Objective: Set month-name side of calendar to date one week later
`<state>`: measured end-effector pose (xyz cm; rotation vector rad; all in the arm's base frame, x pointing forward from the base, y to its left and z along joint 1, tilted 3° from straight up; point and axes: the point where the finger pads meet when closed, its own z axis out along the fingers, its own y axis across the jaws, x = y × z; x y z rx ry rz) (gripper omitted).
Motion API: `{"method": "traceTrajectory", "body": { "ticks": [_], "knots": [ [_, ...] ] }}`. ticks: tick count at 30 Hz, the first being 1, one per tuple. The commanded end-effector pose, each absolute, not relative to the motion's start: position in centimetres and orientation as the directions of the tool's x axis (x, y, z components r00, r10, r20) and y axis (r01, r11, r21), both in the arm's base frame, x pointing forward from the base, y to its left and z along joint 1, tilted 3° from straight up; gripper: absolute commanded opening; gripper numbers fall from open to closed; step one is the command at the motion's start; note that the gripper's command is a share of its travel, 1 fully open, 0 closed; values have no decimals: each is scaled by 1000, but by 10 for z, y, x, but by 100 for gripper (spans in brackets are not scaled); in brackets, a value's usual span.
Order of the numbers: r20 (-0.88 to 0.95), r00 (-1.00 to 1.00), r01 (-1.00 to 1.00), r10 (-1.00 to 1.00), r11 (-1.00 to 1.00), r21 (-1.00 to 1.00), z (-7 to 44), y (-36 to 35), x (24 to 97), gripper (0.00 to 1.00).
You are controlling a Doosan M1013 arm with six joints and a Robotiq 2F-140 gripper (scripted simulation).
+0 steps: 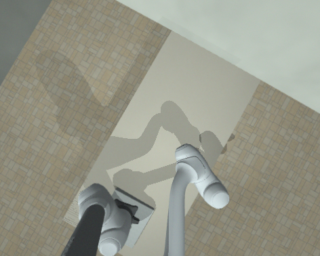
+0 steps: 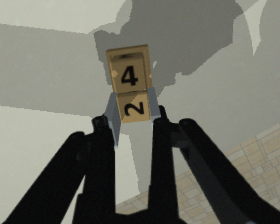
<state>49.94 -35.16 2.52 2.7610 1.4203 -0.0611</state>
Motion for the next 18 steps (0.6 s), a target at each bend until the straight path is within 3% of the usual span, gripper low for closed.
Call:
{"method": "traceTrajectory", "body": {
  "ticks": [1,18],
  "knots": [
    [-51,581,814,812,-581,14,25,-352,499,25],
    [-51,581,814,812,-581,14,25,-352,499,34]
  ]
}}
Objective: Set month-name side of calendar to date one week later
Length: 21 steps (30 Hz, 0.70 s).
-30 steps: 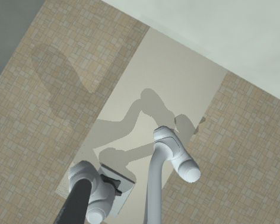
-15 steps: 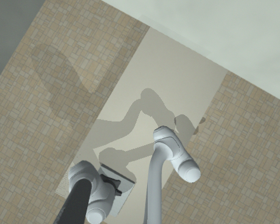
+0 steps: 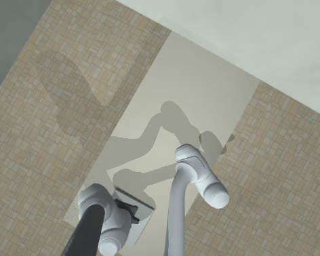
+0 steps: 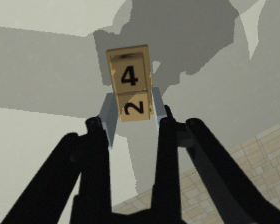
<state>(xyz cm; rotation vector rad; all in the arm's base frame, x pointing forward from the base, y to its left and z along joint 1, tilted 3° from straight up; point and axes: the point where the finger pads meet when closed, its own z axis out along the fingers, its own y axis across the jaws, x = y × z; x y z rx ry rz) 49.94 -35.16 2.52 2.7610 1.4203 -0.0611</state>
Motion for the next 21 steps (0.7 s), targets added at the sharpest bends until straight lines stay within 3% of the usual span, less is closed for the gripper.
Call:
{"method": "traceTrajectory", "body": {
  "ticks": [1,21],
  "knots": [
    [-51,581,814,812,-581,14,25,-352,499,34],
    [-51,581,814,812,-581,14,35,-351,500,36]
  ]
}}
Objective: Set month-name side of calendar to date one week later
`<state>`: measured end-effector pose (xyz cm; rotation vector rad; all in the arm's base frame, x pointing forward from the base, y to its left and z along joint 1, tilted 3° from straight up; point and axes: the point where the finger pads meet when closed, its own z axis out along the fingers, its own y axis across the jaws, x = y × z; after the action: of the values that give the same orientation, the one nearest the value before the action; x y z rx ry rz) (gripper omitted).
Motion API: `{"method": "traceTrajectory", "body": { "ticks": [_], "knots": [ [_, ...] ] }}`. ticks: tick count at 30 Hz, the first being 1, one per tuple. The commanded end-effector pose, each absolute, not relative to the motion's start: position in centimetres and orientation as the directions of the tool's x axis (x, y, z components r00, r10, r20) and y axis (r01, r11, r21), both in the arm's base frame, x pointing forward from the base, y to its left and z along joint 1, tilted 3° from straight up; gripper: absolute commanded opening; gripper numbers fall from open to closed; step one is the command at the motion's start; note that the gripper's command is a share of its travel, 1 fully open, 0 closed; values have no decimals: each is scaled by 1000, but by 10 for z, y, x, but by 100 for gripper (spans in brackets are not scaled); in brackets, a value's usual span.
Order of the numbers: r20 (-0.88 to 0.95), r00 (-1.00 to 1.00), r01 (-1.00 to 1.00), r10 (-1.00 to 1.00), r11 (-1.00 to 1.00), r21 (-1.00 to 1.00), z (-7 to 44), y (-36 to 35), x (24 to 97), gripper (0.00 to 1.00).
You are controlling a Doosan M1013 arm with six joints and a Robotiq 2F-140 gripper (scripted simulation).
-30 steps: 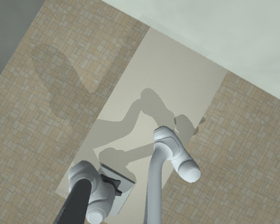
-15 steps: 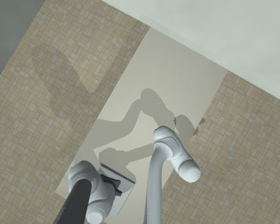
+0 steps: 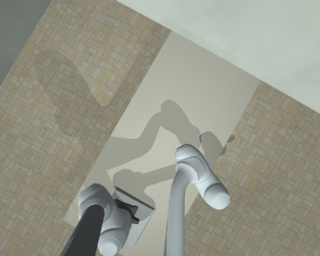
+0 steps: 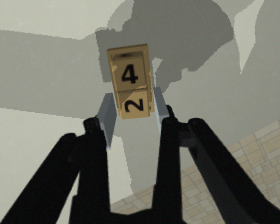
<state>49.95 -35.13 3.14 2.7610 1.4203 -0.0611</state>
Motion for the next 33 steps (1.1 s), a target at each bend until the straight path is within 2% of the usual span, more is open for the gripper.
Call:
{"method": "traceTrajectory", "body": {
  "ticks": [1,12,24,25,33],
  "knots": [
    [-51,581,814,812,-581,14,39,-351,500,36],
    [-51,581,814,812,-581,14,95,-348,501,36],
    [-51,581,814,812,-581,14,115,-347,501,36],
    [-51,581,814,812,-581,14,115,-347,501,100],
    [-51,581,814,812,-581,14,115,-347,501,100]
  ]
}}
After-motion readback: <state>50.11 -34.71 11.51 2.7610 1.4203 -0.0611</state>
